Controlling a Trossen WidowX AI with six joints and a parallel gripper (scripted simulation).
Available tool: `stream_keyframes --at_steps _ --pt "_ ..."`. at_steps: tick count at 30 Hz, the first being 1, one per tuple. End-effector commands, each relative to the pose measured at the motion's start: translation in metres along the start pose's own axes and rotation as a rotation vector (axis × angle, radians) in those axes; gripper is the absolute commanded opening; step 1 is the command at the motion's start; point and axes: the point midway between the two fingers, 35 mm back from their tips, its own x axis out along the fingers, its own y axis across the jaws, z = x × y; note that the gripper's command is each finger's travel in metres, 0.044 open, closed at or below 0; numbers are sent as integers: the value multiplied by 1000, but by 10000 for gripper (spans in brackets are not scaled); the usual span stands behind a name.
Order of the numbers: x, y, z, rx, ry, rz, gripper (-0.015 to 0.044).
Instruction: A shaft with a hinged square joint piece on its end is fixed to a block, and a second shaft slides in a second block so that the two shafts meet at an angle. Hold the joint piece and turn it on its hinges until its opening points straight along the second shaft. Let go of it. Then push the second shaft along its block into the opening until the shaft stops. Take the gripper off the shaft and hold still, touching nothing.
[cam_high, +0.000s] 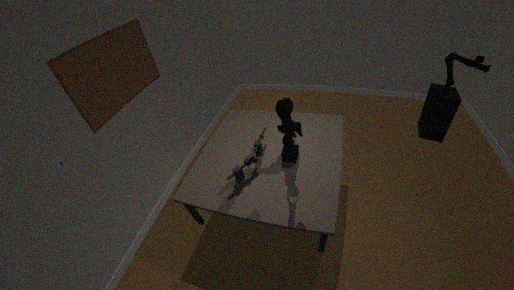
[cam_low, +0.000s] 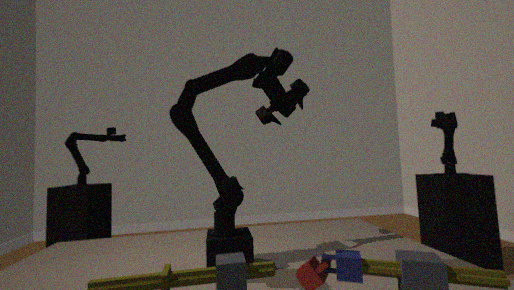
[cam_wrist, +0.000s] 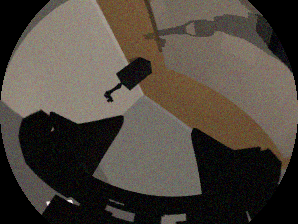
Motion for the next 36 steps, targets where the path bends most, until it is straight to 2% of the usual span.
stream_keyframes --at_steps 1,11,20,29,36 --pt "9 16 40 -22 -124 17 440" --pt "1 41 155 -90 -454 -7 440" --pt "-38 32 252 -80 -691 -106 440" --pt "-93 -9 345 -70 -855 -339 440" --pt "-143 -67 401 -44 -872 -575 440"
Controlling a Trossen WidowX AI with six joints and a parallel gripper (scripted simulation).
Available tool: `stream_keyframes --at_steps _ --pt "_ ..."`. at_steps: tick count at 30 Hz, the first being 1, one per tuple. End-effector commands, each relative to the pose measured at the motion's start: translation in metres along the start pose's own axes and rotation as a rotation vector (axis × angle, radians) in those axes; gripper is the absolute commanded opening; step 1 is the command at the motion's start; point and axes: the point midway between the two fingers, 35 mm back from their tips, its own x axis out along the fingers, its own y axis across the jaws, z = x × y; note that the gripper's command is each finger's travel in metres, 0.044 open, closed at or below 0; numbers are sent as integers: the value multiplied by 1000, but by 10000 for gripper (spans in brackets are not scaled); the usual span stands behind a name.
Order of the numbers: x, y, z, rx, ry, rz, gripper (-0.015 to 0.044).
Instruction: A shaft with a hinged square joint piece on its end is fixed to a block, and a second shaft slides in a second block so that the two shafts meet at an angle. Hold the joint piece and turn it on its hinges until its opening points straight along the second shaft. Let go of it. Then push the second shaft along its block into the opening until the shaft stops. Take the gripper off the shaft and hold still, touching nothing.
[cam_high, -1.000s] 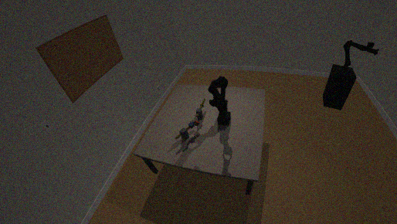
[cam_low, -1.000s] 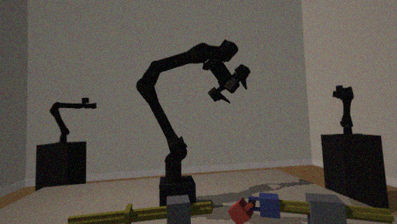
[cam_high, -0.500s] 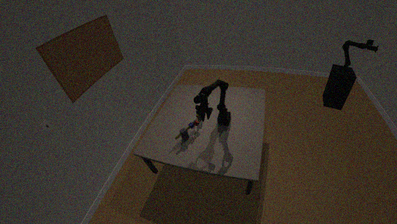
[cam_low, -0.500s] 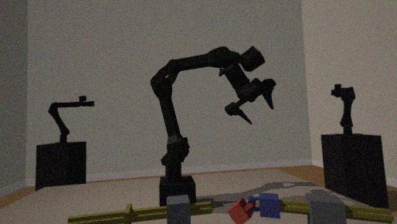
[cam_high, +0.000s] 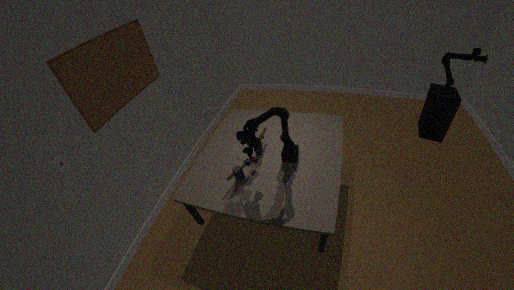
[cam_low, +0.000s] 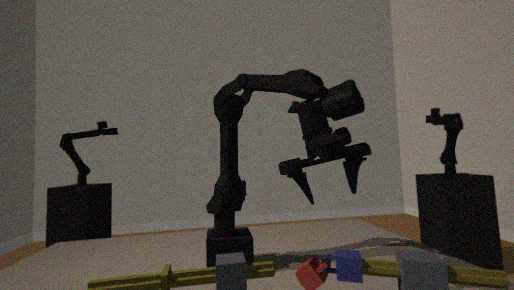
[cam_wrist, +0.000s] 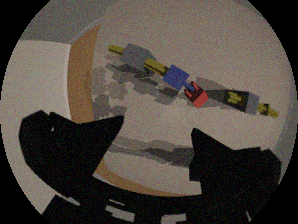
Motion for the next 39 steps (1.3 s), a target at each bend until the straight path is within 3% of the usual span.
stream_keyframes --at_steps 1,4,10,39 --pt "20 -39 25 -36 19 -121 440" --pt "30 -64 38 -62 42 -189 440" --pt "31 -66 39 -44 40 -192 440" --pt "39 -70 38 835 -58 -91 440"
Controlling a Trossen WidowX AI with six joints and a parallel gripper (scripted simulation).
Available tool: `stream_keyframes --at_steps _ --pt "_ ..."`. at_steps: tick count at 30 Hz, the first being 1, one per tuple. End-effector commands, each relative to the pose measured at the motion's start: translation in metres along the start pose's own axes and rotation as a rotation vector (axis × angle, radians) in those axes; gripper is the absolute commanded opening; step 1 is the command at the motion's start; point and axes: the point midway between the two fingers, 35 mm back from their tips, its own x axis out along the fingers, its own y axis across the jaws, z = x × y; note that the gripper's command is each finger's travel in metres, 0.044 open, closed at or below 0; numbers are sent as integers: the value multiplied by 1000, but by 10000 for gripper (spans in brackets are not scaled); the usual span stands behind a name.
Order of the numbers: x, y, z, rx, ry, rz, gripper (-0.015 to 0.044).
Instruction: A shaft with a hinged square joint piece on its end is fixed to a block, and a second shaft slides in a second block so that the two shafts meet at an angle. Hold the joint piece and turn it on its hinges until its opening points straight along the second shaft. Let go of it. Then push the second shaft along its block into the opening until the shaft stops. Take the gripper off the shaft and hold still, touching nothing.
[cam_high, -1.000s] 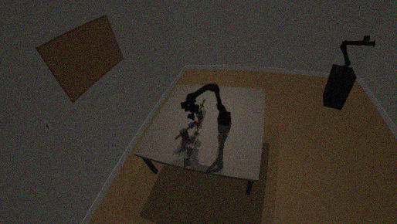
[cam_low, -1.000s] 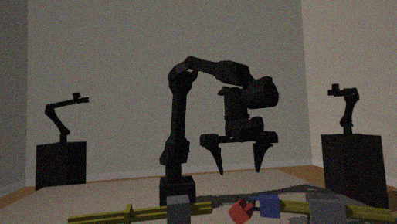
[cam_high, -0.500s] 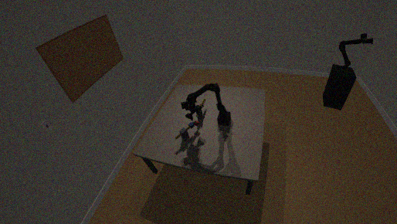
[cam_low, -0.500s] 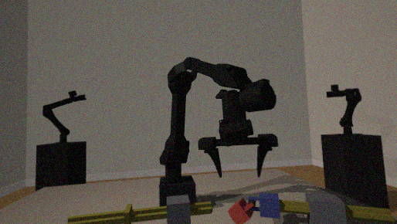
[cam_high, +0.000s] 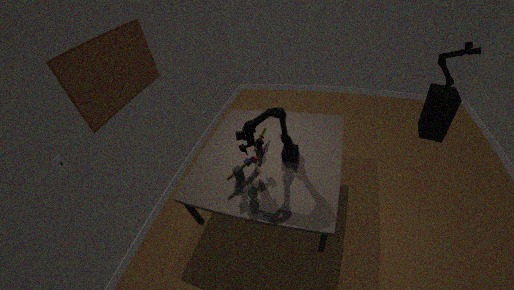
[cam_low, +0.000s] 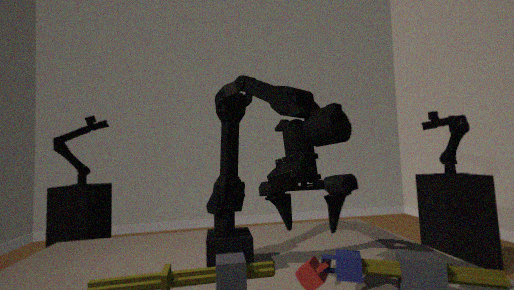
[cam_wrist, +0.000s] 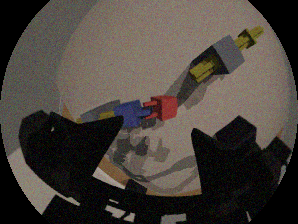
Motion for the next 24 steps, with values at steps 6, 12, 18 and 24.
stream_keyframes --at_steps 6,12,18,24 --pt "0 -1 0 264 12 40 440" --pt "1 -2 0 447 24 59 440" --pt "3 -2 1 629 40 76 440" --pt "4 -3 1 811 59 91 440"
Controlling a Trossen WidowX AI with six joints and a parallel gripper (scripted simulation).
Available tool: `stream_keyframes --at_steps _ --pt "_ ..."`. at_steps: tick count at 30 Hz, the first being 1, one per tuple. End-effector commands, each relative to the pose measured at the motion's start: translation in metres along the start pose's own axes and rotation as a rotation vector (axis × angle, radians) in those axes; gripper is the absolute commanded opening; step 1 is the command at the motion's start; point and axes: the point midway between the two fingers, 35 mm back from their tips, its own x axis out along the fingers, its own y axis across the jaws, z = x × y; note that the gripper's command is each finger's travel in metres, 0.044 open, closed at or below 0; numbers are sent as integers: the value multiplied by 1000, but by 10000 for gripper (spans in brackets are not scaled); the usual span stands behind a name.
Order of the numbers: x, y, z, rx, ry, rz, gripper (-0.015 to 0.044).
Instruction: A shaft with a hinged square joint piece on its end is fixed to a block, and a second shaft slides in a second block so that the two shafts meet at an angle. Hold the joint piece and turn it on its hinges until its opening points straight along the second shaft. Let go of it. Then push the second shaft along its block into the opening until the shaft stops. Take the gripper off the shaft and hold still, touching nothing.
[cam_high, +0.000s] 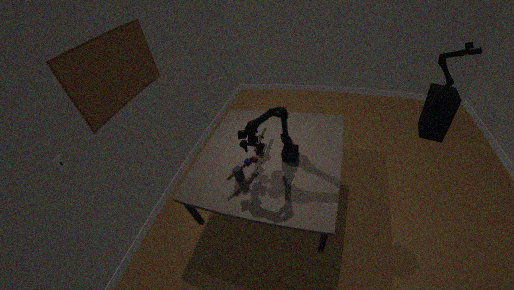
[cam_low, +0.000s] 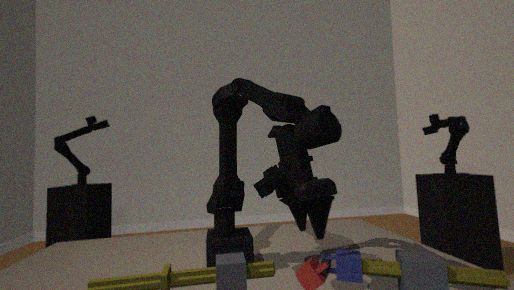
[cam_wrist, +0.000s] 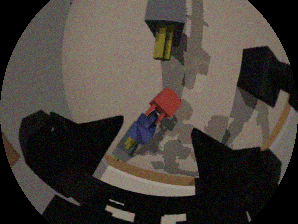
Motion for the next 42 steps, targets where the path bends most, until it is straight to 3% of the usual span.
stream_keyframes --at_steps 1,18,24,38,42 --pt "-2 0 0 111 18 15 440" --pt "2 -2 2 621 78 32 440" --pt "3 -2 2 641 81 32 440" --pt "78 -10 13 641 81 32 440" --pt "82 -11 14 641 81 32 440"
